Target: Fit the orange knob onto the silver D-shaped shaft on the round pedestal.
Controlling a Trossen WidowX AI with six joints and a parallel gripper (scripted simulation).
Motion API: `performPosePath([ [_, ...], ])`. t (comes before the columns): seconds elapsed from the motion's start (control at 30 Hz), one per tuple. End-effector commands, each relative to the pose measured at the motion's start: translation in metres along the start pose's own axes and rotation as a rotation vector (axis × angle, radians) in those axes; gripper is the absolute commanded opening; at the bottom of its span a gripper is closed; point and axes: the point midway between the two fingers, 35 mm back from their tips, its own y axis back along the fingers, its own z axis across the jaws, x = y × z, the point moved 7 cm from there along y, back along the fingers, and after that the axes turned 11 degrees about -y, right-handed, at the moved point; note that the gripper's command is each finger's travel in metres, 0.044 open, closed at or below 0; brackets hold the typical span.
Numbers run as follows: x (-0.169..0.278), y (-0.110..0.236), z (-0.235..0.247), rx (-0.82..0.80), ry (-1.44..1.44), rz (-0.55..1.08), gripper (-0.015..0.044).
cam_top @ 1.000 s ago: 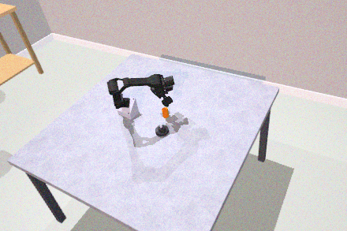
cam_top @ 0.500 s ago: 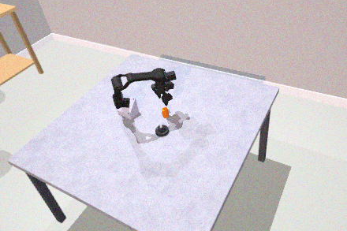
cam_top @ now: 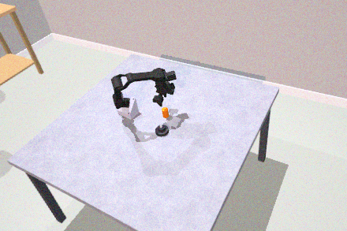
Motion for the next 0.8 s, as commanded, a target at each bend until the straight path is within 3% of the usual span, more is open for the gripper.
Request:
performPosePath([
  [0.0,0.0,-0.001,0.0,0.005,-0.71,-0.004,0.044],
  [0.57,0.0,-0.001,0.0,0.005,-0.71,-0.004,0.044],
  [0.77,0.0,-0.035,-0.001,0.006,-0.71,-0.004,0.044],
])
